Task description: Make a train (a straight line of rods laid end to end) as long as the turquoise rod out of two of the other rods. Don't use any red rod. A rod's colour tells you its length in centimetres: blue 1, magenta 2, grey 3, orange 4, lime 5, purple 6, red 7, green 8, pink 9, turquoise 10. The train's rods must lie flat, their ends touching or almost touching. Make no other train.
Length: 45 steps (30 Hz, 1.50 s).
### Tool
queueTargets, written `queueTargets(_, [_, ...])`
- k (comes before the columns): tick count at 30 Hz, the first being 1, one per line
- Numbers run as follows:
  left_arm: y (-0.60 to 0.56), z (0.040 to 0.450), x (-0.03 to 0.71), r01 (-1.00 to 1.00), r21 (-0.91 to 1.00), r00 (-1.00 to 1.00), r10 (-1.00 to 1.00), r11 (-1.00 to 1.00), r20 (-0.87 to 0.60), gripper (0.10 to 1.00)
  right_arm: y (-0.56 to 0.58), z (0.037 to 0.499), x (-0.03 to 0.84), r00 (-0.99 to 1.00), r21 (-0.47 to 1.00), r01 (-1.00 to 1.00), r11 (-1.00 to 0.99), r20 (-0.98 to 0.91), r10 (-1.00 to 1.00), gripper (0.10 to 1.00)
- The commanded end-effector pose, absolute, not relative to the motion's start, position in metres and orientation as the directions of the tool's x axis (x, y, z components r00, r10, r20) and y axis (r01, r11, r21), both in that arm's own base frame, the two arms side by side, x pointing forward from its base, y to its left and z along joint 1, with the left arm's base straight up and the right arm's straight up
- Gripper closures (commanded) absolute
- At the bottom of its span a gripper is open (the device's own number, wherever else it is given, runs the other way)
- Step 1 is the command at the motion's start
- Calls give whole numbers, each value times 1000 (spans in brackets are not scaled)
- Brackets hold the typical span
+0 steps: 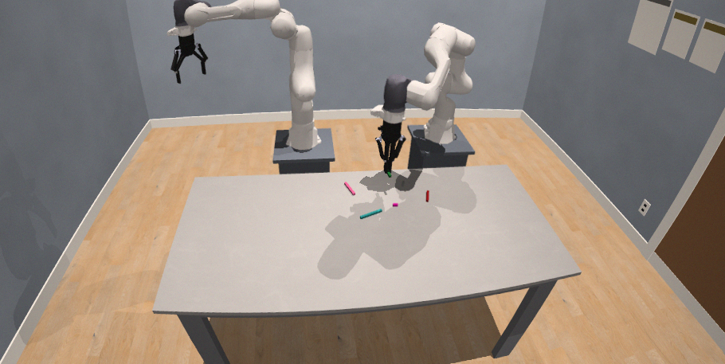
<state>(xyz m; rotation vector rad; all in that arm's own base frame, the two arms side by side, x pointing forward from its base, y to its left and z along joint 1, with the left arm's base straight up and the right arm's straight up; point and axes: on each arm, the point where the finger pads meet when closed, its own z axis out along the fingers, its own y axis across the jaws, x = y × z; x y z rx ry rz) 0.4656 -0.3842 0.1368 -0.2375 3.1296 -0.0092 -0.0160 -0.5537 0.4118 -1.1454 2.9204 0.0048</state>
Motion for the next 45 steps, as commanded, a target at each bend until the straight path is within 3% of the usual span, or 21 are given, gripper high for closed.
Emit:
queueTargets(1, [-380,136,472,-289,-3,-957,-289,957,4,974,-554,413,-18,-730,0,-684,730,0,-684,98])
queueTargets(26, [-355,137,512,-670,-2,-742,-670,742,8,974,-554,413,-18,-730,0,-684,730,0,-684,98])
queueTargets(45, [-331,137,544,-890,0,-456,-890,456,6,974,-554,413,-18,-730,0,-684,730,0,-684,98])
